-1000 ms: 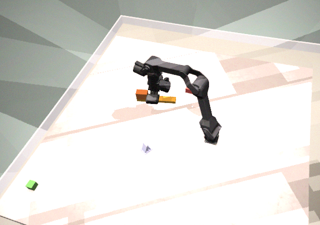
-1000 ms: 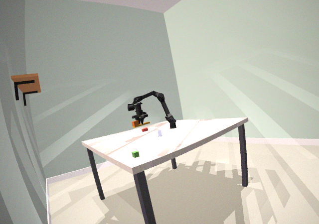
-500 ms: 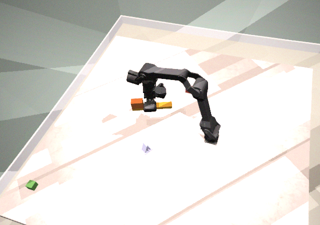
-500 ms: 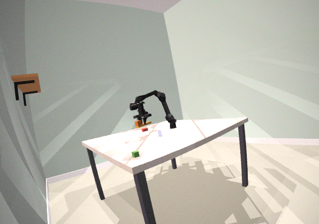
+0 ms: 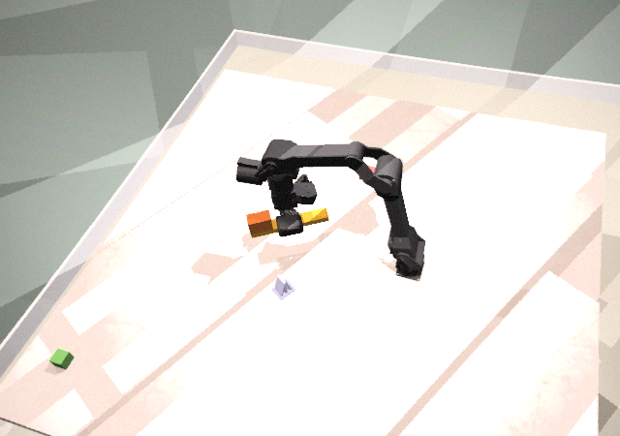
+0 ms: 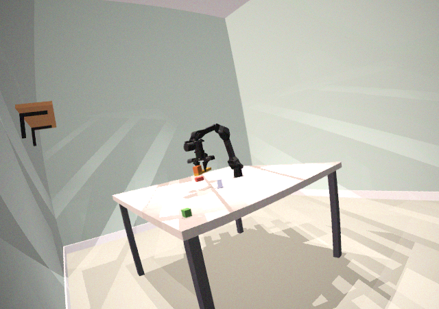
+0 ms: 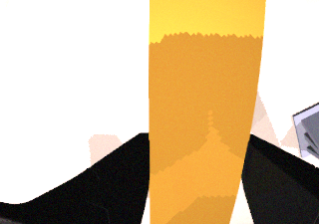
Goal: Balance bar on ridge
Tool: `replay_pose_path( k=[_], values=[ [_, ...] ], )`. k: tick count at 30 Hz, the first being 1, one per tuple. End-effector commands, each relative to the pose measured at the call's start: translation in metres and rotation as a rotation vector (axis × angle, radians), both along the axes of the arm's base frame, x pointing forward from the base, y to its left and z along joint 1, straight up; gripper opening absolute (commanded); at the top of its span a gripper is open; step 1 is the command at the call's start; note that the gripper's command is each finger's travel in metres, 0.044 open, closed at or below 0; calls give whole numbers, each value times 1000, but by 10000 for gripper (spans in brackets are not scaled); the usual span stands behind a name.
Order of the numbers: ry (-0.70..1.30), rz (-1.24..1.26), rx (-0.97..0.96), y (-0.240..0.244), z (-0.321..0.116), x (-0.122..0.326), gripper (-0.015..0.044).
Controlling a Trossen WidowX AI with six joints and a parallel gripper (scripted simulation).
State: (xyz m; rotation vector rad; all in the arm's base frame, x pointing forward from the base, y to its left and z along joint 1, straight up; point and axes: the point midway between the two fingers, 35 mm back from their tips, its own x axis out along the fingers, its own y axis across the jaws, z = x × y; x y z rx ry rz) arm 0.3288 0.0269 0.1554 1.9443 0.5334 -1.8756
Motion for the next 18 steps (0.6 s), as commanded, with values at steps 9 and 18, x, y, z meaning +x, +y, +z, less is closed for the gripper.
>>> replay_pose_path(
  k=[9,18],
  values=[
    [0,158,-4,43,1,-12,0],
    [0,284,-4,75,1,-26,0]
  ],
)
